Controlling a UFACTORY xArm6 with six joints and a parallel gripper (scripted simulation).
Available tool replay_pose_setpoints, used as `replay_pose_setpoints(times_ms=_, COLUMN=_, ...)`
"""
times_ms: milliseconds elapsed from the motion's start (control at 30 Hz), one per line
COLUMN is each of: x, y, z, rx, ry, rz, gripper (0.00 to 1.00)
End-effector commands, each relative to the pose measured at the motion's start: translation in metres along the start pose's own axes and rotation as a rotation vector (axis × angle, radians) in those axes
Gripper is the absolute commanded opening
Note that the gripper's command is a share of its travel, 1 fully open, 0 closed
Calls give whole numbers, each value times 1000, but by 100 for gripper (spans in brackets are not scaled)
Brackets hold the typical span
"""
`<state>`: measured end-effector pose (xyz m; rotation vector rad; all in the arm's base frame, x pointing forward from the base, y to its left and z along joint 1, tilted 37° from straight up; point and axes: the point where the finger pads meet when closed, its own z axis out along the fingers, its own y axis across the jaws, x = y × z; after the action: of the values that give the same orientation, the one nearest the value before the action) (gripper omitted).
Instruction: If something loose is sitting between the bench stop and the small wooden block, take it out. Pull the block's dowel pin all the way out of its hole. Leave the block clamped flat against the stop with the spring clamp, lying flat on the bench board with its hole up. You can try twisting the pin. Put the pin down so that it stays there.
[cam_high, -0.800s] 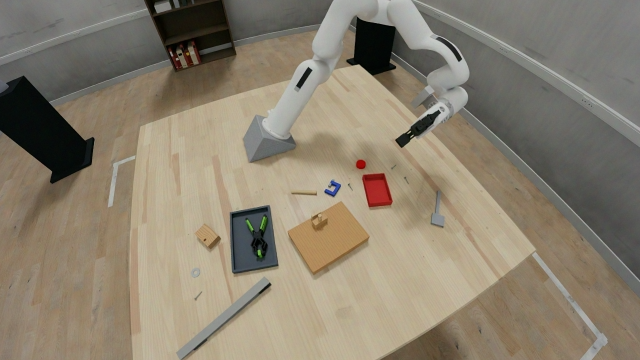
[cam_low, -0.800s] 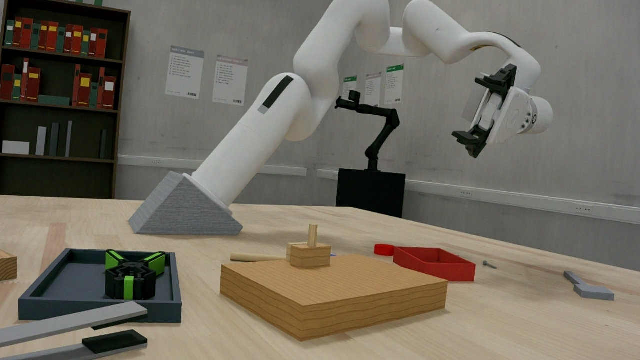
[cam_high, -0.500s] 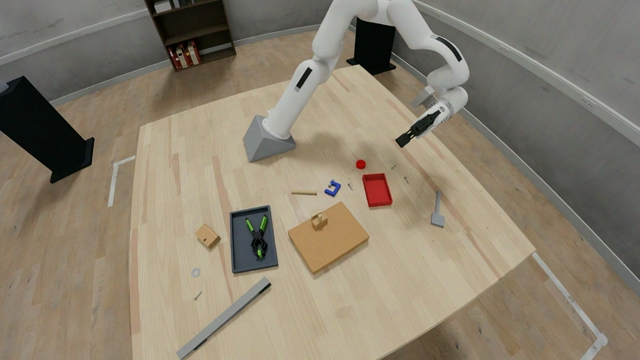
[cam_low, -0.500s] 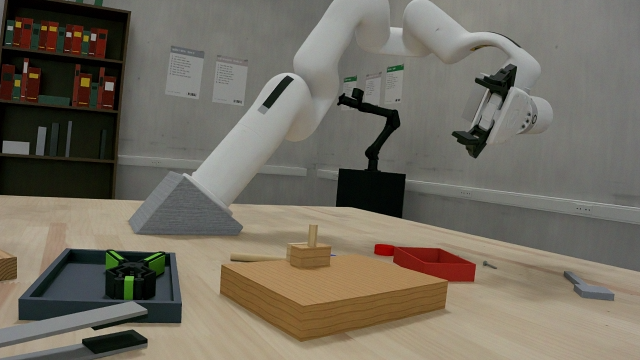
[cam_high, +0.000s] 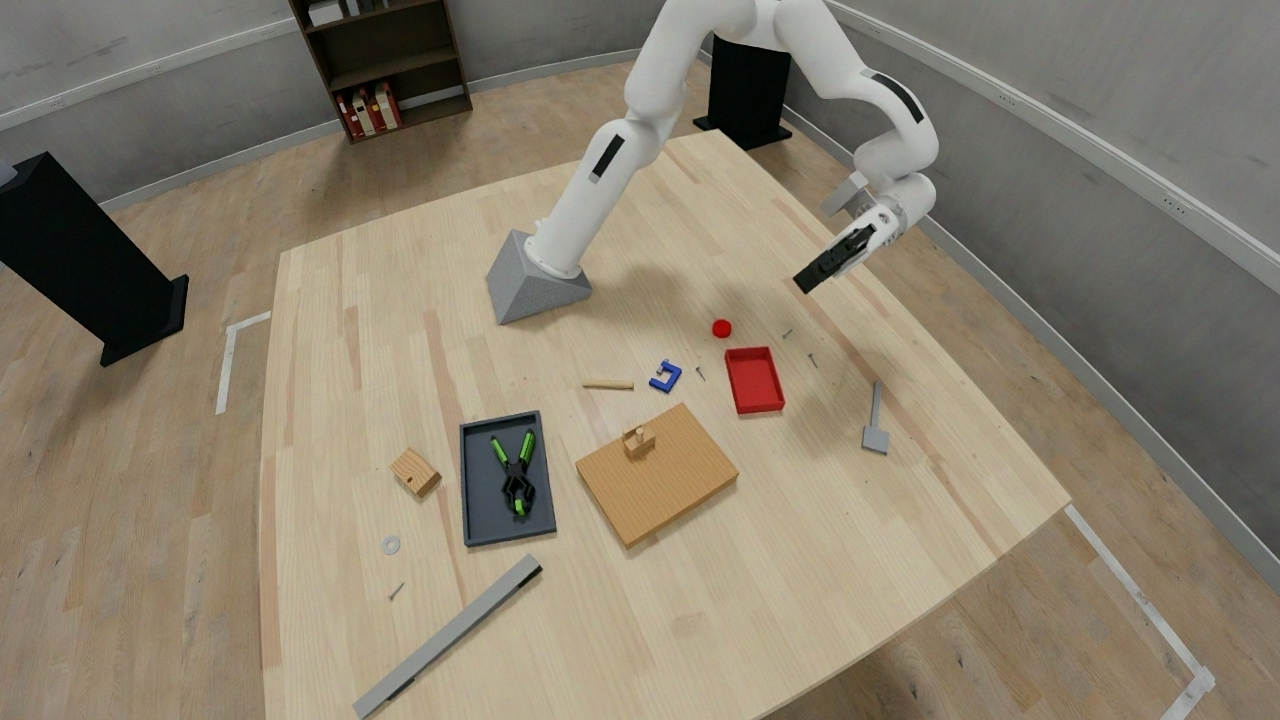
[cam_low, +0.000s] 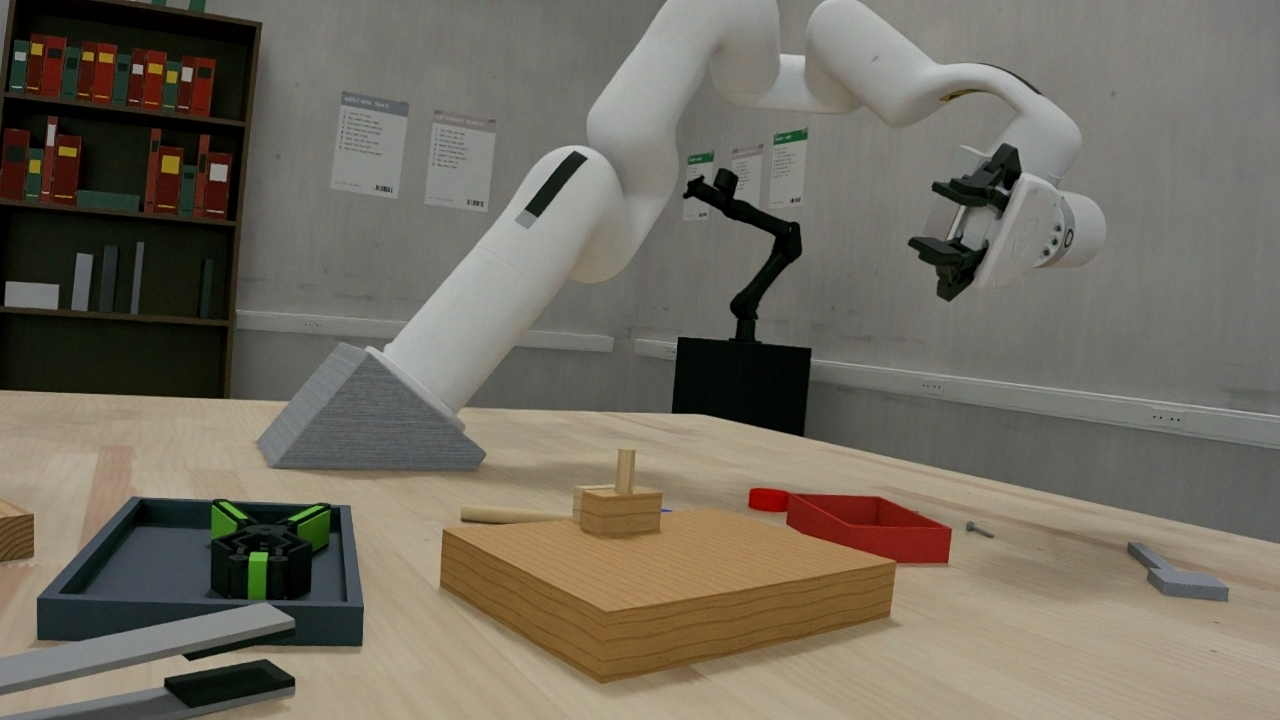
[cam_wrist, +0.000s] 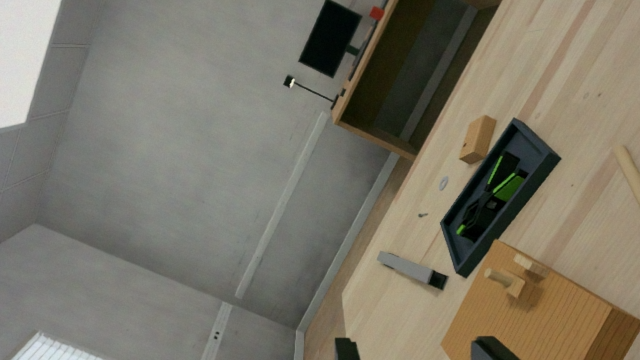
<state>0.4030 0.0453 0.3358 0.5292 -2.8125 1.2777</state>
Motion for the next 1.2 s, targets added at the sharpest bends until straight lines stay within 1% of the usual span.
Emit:
replay_pose_setpoints(times_ms=0, x=0, y=-1, z=2, rx=-15, ry=-4, rz=7, gripper=0)
replay_pose_setpoints(times_ms=133, x=0, y=1, z=9, rx=-51, ry=-12, rz=18, gripper=0)
replay_pose_setpoints(times_ms=233, x=-1, y=3, z=18, rx=-94, ry=-21, rz=33, gripper=0)
replay_pose_setpoints(times_ms=300, x=-1, y=3, z=18, rx=-94, ry=-21, rz=33, gripper=0)
replay_pose_setpoints(times_ms=333, x=-1, y=4, z=21, rx=-111, ry=-26, rz=40, gripper=0)
replay_pose_setpoints(times_ms=467, x=0, y=9, z=40, rx=-201, ry=-37, rz=62, gripper=0)
replay_pose_setpoints(times_ms=600, x=1, y=16, z=65, rx=-317, ry=-53, rz=94, gripper=0)
replay_pose_setpoints(times_ms=800, x=1, y=24, z=97, rx=-471, ry=-78, rz=140, gripper=0)
replay_pose_setpoints(times_ms=867, x=1, y=24, z=97, rx=-471, ry=-78, rz=140, gripper=0)
replay_pose_setpoints(times_ms=933, x=1, y=28, z=113, rx=-547, ry=-92, rz=165, gripper=0)
replay_pose_setpoints(times_ms=967, x=1, y=30, z=118, rx=-575, ry=-95, rz=171, gripper=0)
replay_pose_setpoints(times_ms=1167, x=2, y=36, z=143, rx=-692, ry=-115, rz=207, gripper=0)
